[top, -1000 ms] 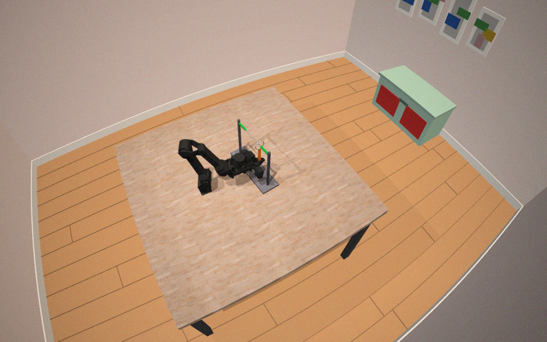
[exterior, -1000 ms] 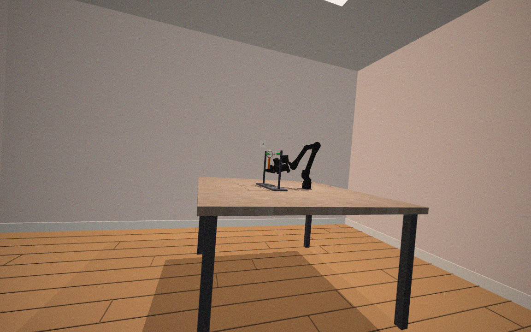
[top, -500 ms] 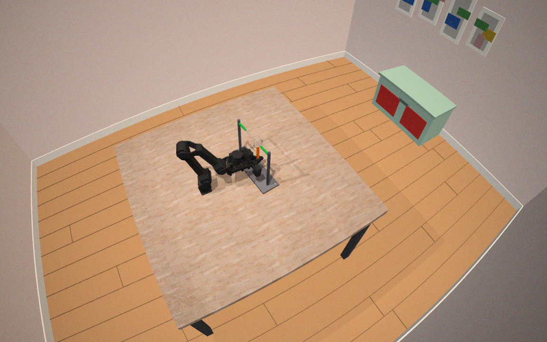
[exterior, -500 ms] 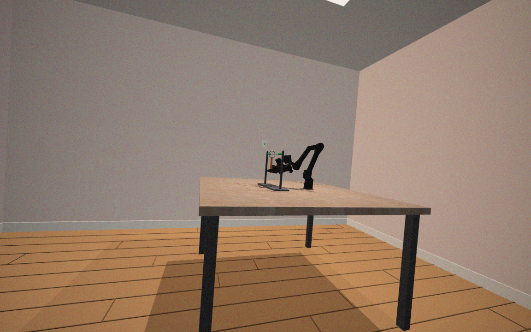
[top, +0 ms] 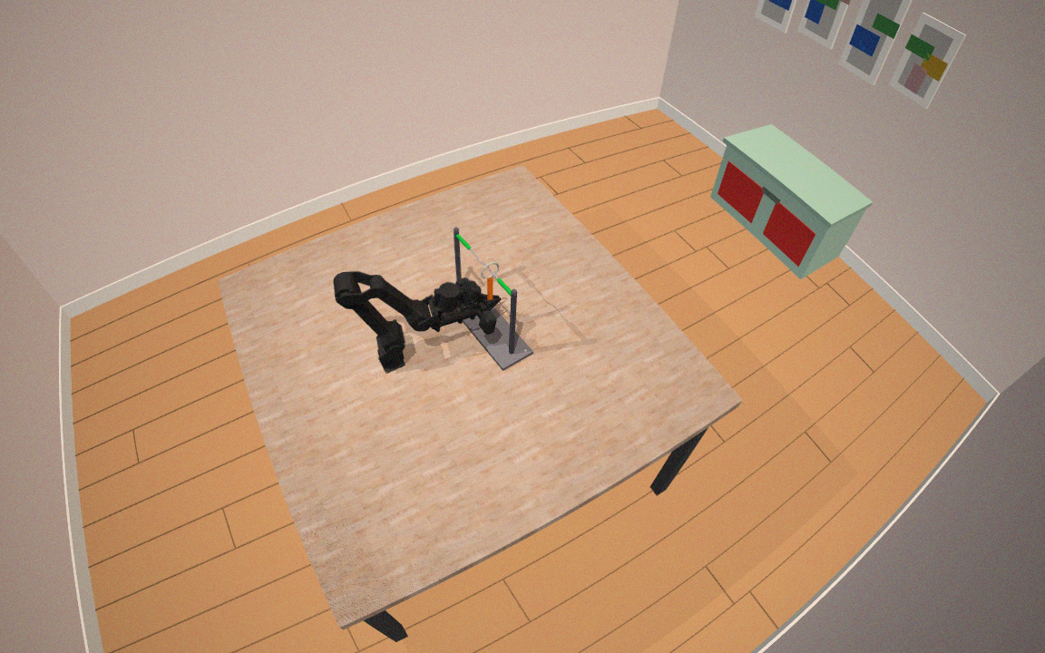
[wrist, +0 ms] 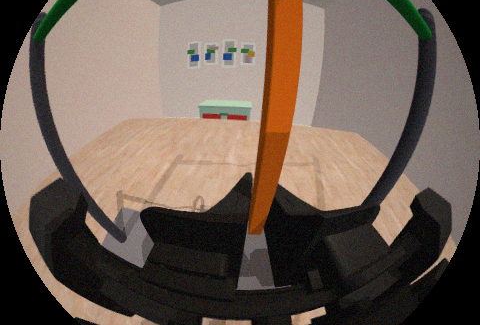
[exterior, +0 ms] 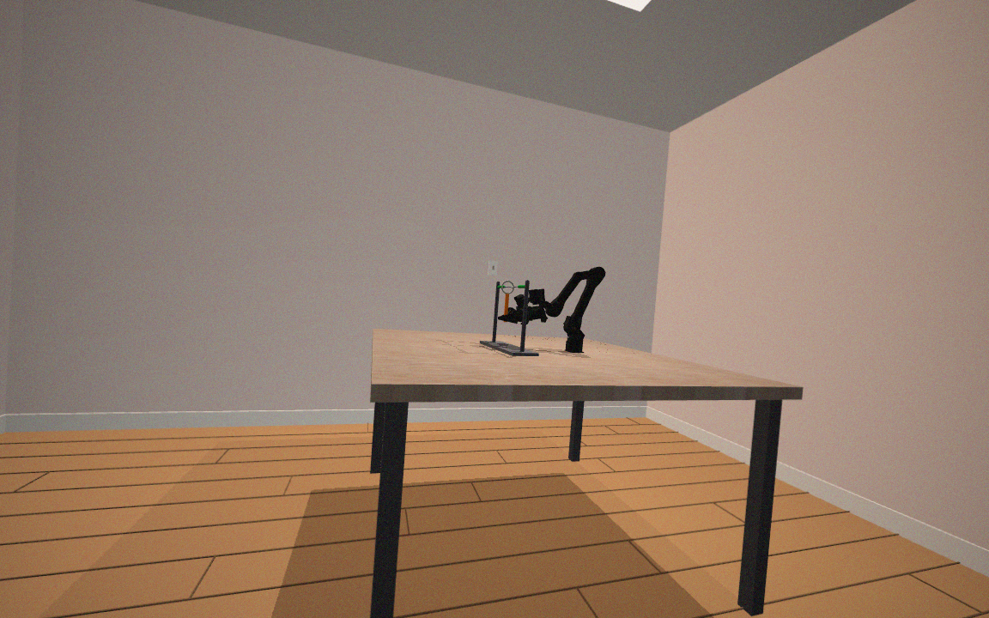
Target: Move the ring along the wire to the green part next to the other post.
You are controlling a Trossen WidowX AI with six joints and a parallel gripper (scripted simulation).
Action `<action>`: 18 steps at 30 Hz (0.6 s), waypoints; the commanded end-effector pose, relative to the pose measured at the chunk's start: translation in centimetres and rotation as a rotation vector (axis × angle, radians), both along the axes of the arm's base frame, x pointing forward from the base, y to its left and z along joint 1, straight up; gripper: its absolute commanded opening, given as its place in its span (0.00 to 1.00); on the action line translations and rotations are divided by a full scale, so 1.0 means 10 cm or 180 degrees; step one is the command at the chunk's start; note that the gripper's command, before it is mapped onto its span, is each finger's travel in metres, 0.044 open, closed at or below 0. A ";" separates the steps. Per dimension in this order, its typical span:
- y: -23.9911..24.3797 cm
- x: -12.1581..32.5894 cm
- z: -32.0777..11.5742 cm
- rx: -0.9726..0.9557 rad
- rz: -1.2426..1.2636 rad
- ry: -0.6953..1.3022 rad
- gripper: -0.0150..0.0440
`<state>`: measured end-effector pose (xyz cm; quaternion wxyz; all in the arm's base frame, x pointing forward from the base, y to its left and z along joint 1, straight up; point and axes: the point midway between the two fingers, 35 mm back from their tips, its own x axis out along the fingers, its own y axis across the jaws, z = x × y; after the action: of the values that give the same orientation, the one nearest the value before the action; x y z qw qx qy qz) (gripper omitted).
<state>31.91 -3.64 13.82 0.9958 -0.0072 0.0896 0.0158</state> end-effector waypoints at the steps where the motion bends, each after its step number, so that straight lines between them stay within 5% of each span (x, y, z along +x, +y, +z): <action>1: 0.03 0.00 0.03 -0.0036 0.0012 -0.0026 0.00; 18: 0.09 0.00 0.03 -0.0298 0.0388 -0.0022 0.00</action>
<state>31.85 -2.79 13.99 0.9931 -0.0500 0.0873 0.0604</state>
